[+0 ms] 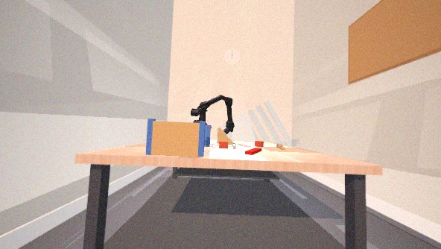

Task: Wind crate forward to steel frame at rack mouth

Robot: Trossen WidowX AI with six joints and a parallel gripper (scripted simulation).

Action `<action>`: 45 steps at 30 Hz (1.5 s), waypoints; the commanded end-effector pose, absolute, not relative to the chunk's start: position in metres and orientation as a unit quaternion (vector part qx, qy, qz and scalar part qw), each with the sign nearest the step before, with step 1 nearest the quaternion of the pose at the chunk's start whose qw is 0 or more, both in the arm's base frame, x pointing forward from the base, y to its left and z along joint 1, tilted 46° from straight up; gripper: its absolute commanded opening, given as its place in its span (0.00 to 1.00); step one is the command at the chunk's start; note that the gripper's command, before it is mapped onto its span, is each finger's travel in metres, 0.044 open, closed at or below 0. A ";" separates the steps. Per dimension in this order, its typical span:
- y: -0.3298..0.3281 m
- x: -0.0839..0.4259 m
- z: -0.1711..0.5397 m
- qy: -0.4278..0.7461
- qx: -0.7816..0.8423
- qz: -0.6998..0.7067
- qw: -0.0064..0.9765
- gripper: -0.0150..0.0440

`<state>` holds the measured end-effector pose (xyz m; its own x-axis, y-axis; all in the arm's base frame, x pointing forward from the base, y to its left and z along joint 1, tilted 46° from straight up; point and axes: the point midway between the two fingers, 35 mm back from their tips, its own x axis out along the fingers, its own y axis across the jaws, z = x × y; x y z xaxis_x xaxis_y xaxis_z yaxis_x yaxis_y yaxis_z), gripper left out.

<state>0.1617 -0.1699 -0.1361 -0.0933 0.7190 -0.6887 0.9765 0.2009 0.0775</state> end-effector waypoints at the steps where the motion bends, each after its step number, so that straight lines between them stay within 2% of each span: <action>1: -0.167 0.163 -0.139 0.706 0.603 -0.217 0.302 0.25; 21: -0.166 0.165 -0.139 0.701 0.610 -0.232 0.287 0.25; 45: -0.166 0.159 -0.140 0.714 0.589 -0.193 0.325 0.25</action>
<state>0.1614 -0.1684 -0.1367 -0.0820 0.7178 -0.6914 0.9721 0.2105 0.1033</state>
